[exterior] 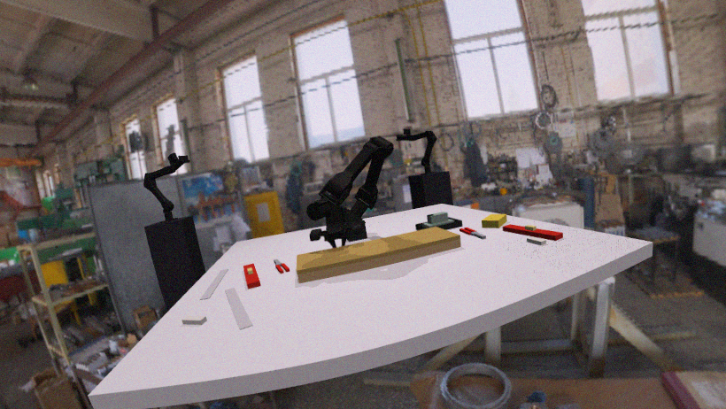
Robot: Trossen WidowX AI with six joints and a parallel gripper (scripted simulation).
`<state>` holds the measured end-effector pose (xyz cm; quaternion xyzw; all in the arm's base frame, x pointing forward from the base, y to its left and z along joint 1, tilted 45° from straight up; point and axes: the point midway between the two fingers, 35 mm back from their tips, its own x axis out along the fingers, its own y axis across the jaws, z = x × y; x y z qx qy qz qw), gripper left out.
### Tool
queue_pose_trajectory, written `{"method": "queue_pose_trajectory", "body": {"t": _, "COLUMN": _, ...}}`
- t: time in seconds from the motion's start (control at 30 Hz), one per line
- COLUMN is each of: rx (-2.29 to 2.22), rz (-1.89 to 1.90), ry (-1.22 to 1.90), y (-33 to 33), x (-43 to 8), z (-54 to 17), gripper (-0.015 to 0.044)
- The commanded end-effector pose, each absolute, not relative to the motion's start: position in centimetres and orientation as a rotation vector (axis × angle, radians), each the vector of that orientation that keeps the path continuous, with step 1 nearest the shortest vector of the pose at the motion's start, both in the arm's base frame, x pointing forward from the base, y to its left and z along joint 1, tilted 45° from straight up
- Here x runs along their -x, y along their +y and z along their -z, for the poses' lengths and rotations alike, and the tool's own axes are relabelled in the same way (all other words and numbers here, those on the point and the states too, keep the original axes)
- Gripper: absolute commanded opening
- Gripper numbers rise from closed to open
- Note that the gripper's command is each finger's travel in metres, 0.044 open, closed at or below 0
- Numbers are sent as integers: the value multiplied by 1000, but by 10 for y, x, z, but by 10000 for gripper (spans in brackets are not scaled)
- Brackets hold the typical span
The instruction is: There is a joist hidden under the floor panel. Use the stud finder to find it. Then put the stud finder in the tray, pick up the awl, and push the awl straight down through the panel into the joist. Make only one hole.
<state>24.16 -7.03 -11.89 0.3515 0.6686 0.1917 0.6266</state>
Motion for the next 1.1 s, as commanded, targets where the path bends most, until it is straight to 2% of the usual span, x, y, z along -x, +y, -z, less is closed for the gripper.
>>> {"method": "queue_pose_trajectory", "body": {"t": 0.0, "rx": -803, "rz": -434, "ry": 1529, "y": -83, "x": -243, "z": 109, "gripper": 0}}
{"method": "queue_pose_trajectory", "body": {"t": 0.43, "rx": -802, "rz": -432, "ry": 1531, "y": -153, "x": -230, "z": 37, "gripper": 0}}
{"method": "queue_pose_trajectory", "body": {"t": 1.07, "rx": -829, "rz": -236, "ry": 1401, "y": -172, "x": -215, "z": 8, "gripper": 0}}
